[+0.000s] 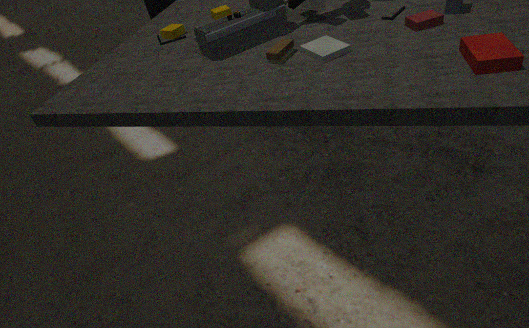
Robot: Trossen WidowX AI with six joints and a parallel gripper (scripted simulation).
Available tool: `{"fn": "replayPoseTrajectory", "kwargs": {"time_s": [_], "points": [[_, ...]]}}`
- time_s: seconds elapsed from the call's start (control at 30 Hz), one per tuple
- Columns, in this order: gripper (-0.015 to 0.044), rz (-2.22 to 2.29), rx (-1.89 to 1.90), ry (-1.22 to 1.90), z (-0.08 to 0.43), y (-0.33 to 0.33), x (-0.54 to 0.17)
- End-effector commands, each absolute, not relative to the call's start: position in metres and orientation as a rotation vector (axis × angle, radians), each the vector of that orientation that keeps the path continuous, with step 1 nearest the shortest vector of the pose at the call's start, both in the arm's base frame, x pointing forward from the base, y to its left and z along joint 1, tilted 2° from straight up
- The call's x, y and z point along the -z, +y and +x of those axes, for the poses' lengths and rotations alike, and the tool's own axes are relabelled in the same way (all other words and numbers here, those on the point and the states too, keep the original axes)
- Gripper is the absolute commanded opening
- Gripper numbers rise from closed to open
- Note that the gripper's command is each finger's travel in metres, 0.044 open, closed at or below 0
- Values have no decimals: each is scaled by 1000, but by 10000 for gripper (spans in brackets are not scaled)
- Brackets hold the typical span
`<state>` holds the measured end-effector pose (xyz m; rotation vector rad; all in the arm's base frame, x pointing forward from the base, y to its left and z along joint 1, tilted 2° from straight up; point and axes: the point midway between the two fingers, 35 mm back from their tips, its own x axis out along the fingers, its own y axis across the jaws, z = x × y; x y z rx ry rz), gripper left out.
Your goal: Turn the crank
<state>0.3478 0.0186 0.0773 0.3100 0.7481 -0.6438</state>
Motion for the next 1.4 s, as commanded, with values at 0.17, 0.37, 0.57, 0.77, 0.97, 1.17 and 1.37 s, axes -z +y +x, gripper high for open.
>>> {"fn": "replayPoseTrajectory", "kwargs": {"time_s": [0.17,0.37,0.57,0.77,0.97,1.17,1.37], "points": [[0,319,637,728,350,22,-87],[0,319,637,728,350,22,-89],[0,319,637,728,350,22,-91],[0,319,637,728,349,22,-93],[0,319,637,728,349,21,-96],[0,319,637,728,348,20,-100],[0,319,637,728,347,19,-103]]}}
